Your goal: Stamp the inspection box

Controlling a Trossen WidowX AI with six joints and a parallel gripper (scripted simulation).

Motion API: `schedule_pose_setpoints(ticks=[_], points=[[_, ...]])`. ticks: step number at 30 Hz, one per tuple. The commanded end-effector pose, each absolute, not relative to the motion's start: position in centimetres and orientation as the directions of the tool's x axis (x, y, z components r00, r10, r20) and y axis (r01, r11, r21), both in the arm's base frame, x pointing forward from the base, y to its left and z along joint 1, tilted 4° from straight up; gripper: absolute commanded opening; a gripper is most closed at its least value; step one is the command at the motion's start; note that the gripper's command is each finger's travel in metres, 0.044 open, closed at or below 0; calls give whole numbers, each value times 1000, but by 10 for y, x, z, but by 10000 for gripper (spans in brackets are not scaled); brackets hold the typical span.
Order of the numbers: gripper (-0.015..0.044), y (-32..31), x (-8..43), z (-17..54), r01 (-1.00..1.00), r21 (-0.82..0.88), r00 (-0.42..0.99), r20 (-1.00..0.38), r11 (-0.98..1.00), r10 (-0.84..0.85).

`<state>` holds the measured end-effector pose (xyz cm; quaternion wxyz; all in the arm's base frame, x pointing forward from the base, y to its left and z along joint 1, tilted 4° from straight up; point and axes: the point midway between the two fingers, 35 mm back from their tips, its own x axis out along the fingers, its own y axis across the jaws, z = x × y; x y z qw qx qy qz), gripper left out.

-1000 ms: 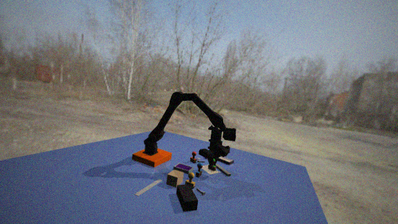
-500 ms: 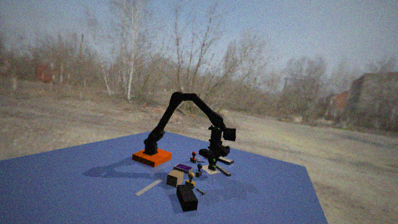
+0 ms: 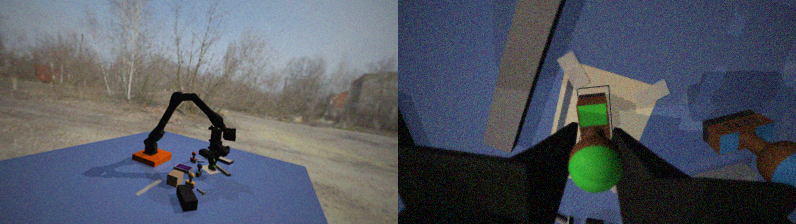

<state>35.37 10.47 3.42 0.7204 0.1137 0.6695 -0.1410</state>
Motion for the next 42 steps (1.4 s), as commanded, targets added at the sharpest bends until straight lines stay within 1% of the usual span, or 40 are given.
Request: schedule_pose_setpoints(ticks=[1, 42], points=[[0, 104, 354, 32, 352, -31, 61, -997, 936, -56], [0, 104, 354, 27, 350, -32, 61, -997, 936, -56]])
